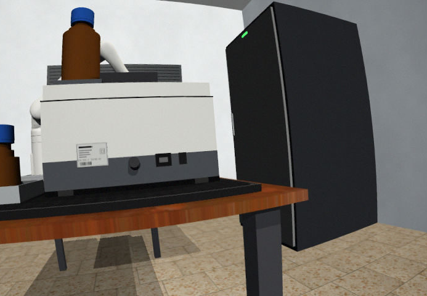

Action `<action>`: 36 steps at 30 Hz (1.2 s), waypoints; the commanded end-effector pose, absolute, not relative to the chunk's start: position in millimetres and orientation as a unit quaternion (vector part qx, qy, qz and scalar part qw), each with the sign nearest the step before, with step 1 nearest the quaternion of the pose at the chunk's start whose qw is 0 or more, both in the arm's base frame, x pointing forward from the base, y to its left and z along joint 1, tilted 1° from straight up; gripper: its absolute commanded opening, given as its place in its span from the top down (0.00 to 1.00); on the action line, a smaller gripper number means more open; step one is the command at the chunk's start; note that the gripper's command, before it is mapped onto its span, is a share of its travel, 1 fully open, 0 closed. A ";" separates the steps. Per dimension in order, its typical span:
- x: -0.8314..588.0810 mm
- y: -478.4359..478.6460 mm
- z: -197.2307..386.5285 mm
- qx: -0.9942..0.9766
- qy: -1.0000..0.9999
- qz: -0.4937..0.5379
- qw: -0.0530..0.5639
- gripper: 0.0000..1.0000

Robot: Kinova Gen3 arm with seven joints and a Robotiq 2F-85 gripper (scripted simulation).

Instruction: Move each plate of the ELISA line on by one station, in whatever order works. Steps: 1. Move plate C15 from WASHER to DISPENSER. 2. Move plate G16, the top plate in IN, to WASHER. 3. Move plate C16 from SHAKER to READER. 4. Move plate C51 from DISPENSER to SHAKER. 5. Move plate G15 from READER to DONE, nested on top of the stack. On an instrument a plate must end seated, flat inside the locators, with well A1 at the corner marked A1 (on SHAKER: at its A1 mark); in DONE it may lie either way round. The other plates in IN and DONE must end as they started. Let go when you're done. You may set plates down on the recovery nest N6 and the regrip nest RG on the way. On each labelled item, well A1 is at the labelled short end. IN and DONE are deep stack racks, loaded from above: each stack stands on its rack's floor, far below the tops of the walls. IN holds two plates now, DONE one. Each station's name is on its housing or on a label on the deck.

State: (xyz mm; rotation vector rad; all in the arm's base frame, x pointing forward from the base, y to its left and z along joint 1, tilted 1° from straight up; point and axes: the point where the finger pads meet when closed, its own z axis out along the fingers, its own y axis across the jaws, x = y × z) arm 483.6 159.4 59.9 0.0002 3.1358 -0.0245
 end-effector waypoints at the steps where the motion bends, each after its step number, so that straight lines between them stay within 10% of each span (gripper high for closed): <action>1: 484.2 159.6 58.8 0.000 1.000 -0.007 0.004 0.06; 36: 484.4 159.3 38.1 0.000 1.000 -0.007 0.004 0.06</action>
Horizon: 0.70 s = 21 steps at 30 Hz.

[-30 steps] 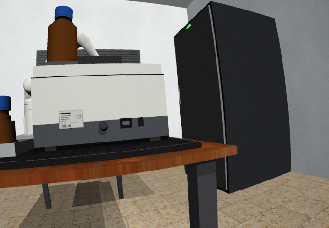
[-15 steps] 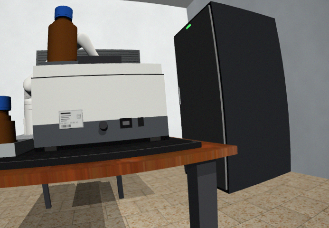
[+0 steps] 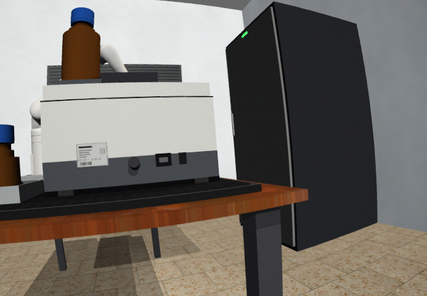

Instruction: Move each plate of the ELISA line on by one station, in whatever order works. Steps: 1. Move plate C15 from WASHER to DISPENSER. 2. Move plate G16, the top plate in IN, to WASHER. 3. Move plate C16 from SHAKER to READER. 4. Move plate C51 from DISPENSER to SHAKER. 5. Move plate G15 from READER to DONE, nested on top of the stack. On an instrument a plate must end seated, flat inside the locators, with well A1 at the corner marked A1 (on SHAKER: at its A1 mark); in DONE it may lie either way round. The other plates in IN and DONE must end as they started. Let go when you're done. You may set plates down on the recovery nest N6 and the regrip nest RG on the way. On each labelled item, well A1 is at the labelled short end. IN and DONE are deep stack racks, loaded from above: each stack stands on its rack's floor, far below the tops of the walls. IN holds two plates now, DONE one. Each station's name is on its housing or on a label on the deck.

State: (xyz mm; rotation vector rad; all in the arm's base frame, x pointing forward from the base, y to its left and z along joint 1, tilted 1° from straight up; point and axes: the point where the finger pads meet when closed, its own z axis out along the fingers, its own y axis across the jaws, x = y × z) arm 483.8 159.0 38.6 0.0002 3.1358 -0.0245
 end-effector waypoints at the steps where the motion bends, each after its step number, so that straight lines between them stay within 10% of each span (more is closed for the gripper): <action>1: 484.4 159.3 37.4 0.000 1.000 -0.007 0.004 0.06; 21: 484.5 159.1 25.4 0.000 1.000 -0.007 0.004 0.06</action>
